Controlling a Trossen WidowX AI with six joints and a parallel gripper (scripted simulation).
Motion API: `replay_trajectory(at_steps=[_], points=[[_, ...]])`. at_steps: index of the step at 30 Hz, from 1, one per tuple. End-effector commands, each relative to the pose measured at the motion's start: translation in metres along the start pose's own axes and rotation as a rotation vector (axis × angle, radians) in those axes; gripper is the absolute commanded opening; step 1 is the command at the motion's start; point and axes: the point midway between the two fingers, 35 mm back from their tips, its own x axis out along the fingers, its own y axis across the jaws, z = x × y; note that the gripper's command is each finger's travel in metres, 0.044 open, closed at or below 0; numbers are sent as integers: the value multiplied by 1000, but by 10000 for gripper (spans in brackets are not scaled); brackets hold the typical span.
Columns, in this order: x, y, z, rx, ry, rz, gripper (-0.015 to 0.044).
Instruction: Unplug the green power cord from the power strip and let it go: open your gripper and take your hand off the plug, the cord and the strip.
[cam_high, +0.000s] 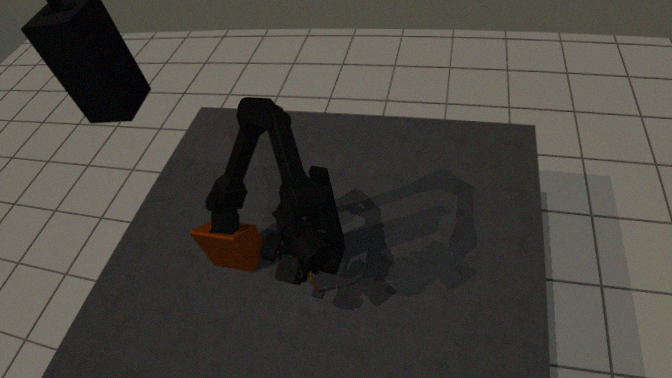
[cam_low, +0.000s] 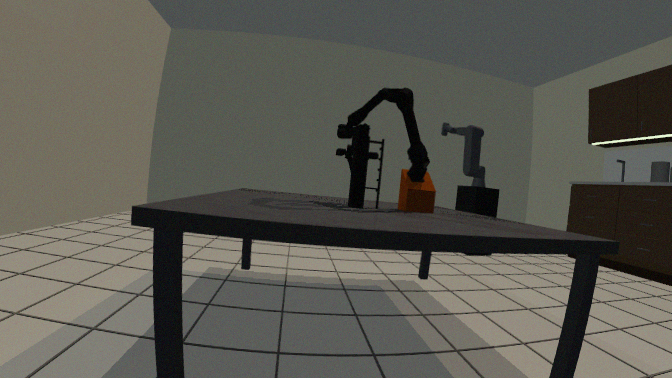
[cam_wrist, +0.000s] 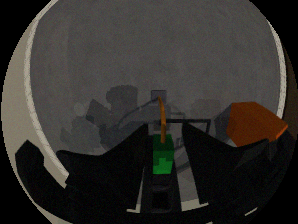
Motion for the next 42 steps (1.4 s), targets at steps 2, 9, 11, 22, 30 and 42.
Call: replay_trajectory(at_steps=[2,9,11,22,30,42], points=[[0,0,-1,26,17,3,160],[0,0,-8,26,17,3,160],[0,1,-12,26,17,3,160],[0,1,-30,26,18,2,160],[0,1,-42,26,20,2,160],[11,1,-43,26,20,2,160]])
